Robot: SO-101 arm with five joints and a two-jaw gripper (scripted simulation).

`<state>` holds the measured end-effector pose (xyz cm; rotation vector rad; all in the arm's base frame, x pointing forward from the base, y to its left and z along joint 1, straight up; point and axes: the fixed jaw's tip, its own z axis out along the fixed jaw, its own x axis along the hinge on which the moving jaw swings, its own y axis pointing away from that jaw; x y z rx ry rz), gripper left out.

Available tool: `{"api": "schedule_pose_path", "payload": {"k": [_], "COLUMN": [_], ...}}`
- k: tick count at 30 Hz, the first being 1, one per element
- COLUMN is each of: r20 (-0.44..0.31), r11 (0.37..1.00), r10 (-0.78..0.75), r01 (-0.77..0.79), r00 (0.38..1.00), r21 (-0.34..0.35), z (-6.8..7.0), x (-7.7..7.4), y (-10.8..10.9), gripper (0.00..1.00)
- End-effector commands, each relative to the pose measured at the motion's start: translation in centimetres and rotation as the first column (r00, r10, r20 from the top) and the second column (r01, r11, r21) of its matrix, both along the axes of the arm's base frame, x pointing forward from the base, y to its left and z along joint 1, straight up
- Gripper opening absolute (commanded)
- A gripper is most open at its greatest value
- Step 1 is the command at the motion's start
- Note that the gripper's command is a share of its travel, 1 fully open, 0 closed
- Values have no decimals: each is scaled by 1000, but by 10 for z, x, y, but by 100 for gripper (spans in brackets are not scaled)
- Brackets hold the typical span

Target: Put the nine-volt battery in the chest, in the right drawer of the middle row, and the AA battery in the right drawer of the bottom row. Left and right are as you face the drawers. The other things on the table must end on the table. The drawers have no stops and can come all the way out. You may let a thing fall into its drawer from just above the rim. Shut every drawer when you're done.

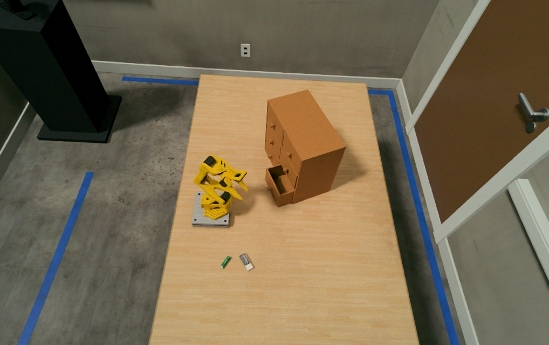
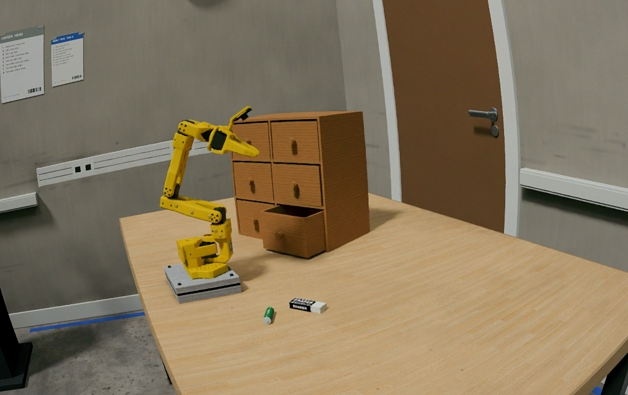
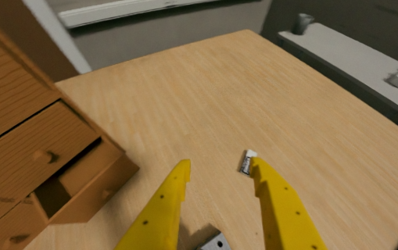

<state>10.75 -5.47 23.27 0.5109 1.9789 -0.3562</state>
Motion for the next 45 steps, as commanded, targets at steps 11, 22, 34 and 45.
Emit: {"api": "schedule_pose_path", "payload": {"k": [11, 22, 34, 45], "r20": [0, 0, 0, 0], "r11": [920, 767, 640, 640], "r10": [-391, -642, -768, -768], "r01": [391, 642, 768, 768], "r00": [920, 767, 640, 640], "r21": [2, 2, 2, 2], "z": [1, 1, 1, 1], "x": [-30, -60, -81, -81], "y": [-38, -57, -63, -63], "gripper": [21, 21, 21, 21]}}
